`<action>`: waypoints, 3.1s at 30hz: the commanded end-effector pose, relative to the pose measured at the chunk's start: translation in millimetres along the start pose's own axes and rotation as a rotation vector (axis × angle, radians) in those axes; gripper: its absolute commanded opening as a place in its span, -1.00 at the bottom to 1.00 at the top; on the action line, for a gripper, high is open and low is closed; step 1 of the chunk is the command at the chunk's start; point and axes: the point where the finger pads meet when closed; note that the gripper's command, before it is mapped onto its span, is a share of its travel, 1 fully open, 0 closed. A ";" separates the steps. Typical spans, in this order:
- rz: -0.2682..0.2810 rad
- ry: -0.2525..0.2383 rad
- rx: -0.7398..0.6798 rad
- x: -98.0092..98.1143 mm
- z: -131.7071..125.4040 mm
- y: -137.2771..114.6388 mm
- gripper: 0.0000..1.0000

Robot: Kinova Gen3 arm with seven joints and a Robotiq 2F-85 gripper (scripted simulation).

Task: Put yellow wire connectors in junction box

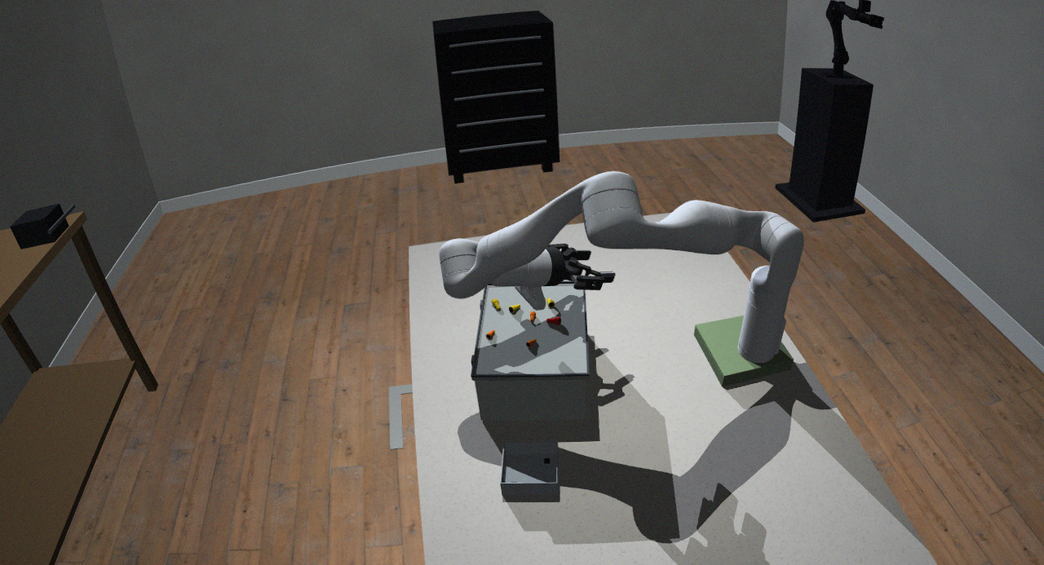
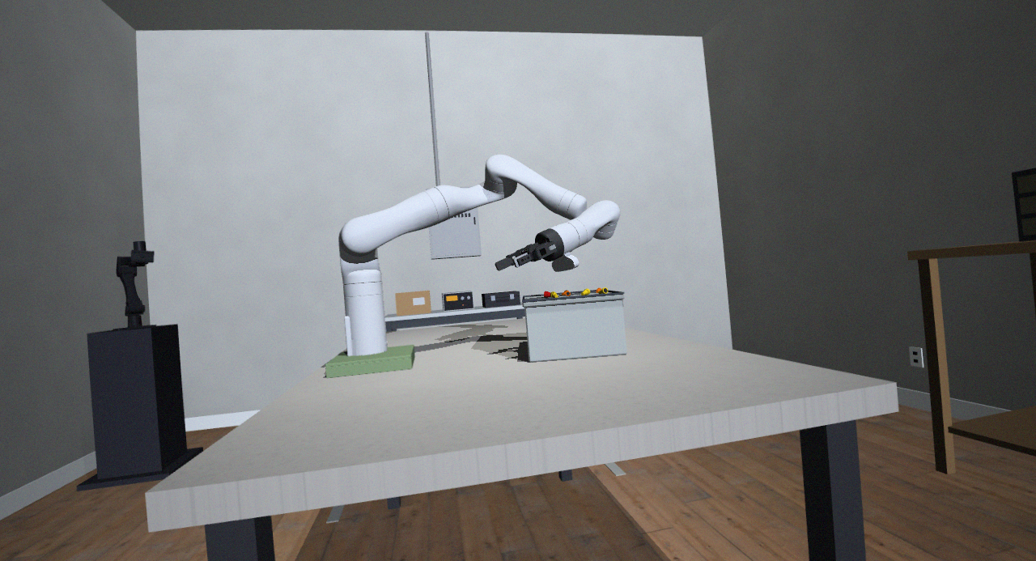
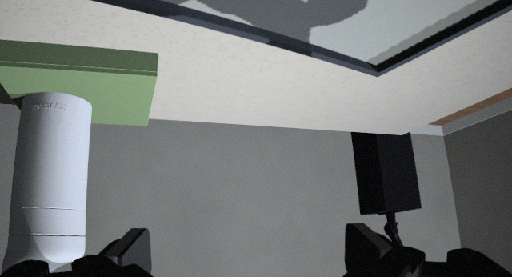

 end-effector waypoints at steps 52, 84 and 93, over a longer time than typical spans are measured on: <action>0.964 0.034 -0.346 109.8 -15.1 -3.4 1.00; 1.255 -0.052 -0.454 157.9 -21.3 18.2 1.00; 1.255 -0.052 -0.454 157.9 -21.3 18.2 1.00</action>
Point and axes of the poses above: the point where the finger pads meet when closed, its own x axis back along the fingers, its own z axis across the jaws, y = z × x, and after that the axes turned 14 degrees about x, right-handed
